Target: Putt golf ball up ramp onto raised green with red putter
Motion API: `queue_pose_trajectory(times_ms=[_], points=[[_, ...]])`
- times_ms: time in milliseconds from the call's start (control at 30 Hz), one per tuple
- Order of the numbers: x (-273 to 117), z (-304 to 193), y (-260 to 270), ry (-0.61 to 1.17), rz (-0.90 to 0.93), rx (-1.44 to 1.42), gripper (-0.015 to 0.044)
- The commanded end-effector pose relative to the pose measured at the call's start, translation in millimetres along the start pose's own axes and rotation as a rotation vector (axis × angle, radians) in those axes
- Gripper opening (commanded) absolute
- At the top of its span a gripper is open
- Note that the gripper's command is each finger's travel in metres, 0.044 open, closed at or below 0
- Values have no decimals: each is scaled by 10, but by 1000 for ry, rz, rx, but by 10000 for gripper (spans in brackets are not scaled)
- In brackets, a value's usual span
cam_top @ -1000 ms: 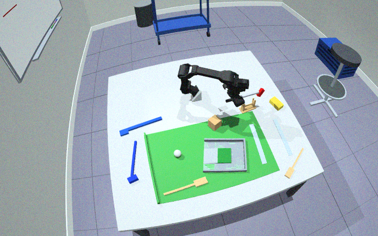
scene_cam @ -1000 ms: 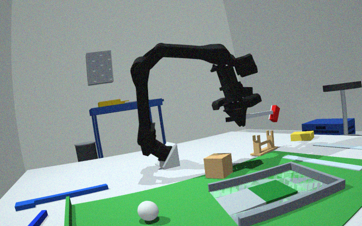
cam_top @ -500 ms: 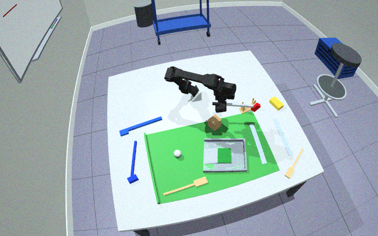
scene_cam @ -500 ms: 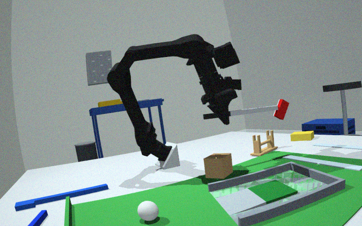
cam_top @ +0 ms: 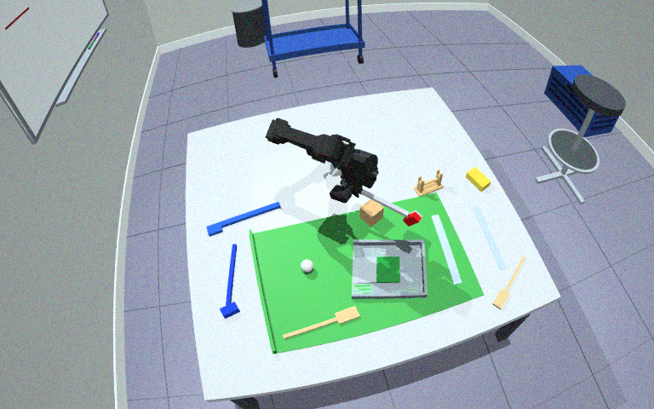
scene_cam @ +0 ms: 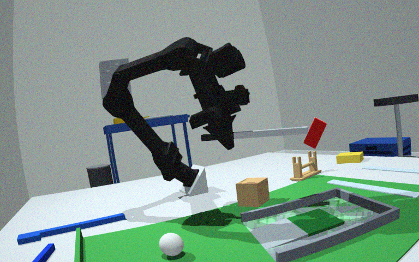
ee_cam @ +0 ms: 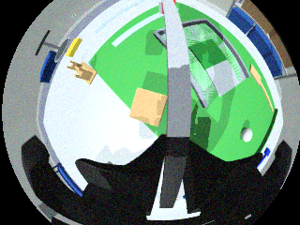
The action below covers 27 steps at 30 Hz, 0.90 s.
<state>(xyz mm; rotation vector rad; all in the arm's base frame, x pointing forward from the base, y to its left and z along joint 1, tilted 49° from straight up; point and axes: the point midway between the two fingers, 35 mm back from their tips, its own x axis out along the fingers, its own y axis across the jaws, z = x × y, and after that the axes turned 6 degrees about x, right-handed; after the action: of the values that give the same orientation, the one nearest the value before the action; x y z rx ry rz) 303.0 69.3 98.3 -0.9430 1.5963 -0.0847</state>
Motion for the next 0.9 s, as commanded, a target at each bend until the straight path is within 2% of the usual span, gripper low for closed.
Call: queue_pose_trajectory(times_ms=[0, 867], points=[[-79, -166, -230, -14, -22, 142, 0], [-328, -1552, -1273, -58, -186, 1028, 0]])
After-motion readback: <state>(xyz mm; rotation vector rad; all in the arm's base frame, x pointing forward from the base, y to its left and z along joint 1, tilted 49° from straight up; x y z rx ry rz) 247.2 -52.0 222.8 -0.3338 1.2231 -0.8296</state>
